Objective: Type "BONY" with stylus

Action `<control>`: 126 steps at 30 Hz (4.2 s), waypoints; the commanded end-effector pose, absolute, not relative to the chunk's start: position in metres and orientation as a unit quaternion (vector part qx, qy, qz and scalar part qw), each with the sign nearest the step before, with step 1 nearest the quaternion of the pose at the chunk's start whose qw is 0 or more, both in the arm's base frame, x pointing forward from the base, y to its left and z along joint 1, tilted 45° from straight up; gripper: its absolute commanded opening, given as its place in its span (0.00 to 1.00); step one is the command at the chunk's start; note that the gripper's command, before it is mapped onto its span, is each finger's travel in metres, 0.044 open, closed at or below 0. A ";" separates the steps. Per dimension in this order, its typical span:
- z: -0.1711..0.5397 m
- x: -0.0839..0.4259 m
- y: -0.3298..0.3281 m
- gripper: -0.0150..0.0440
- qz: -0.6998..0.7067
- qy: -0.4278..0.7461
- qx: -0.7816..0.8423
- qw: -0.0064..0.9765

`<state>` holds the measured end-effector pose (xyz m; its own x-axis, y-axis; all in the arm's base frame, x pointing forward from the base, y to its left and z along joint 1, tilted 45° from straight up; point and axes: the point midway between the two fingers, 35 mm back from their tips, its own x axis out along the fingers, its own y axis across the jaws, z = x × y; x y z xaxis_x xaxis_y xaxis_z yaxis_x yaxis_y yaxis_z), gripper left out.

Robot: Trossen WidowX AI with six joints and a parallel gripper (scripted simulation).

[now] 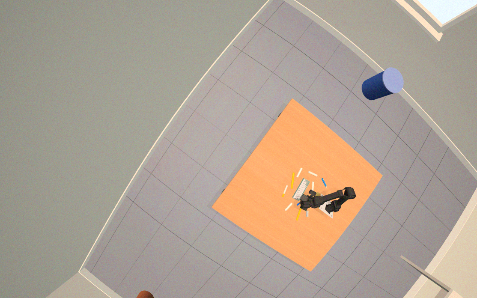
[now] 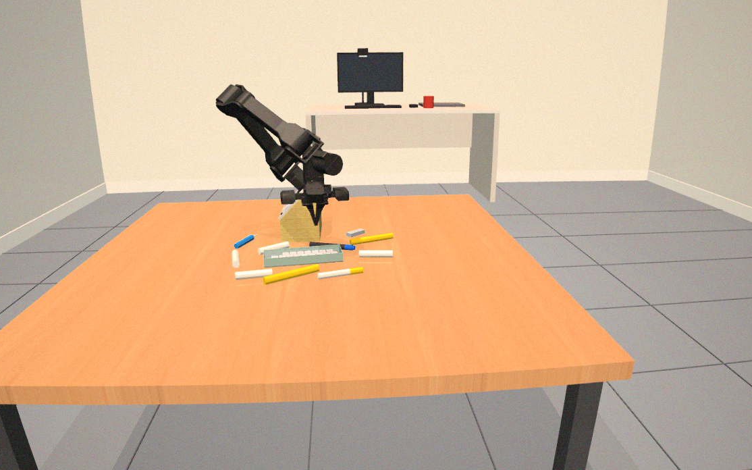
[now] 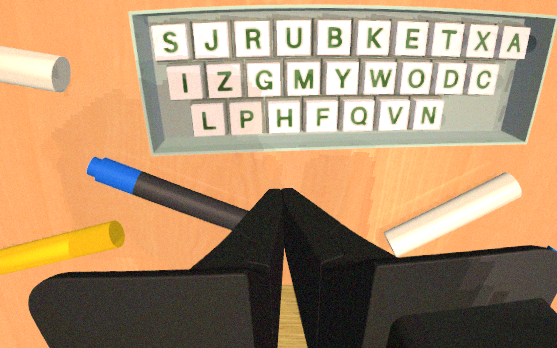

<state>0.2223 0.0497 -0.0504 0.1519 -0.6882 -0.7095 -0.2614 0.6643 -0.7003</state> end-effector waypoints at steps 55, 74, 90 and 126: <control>0.093 0.138 -0.155 0.51 -0.369 0.734 -0.102 0.561; 0.084 0.140 -0.165 0.51 -0.369 0.734 -0.102 0.561; 0.074 0.143 -0.175 0.51 -0.369 0.734 -0.102 0.561; 0.053 0.148 -0.197 0.51 -0.370 0.734 -0.103 0.560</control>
